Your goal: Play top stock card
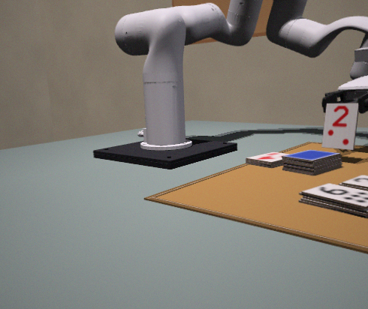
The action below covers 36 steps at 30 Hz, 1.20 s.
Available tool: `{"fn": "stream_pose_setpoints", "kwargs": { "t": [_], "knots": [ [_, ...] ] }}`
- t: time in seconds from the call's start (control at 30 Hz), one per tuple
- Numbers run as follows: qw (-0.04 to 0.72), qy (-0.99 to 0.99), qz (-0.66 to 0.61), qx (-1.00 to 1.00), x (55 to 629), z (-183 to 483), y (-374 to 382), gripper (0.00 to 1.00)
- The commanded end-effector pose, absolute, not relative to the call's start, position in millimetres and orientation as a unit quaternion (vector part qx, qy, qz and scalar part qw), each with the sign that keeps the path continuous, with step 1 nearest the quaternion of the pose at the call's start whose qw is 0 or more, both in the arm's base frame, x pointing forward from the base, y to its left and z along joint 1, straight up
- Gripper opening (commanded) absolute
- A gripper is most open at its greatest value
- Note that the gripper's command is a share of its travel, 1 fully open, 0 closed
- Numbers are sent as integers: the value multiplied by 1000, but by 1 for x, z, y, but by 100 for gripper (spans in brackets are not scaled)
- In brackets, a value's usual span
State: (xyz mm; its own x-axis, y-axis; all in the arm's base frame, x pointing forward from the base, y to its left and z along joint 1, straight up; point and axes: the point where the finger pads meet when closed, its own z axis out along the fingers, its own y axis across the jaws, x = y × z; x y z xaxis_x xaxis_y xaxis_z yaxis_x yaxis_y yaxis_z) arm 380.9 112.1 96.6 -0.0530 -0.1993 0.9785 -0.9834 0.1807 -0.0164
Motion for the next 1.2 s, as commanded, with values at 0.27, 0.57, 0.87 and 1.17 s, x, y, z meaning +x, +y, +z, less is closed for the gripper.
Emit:
{"fn": "stream_pose_setpoints", "kwargs": {
  "t": [0.27,0.57,0.87,1.17],
  "knots": [
    [479,-601,408,493,381,96,112,74],
    [479,-601,408,493,381,90,111,74],
    [479,-601,408,493,379,79,109,74],
    [479,-601,408,493,379,74,108,74]
  ]
}}
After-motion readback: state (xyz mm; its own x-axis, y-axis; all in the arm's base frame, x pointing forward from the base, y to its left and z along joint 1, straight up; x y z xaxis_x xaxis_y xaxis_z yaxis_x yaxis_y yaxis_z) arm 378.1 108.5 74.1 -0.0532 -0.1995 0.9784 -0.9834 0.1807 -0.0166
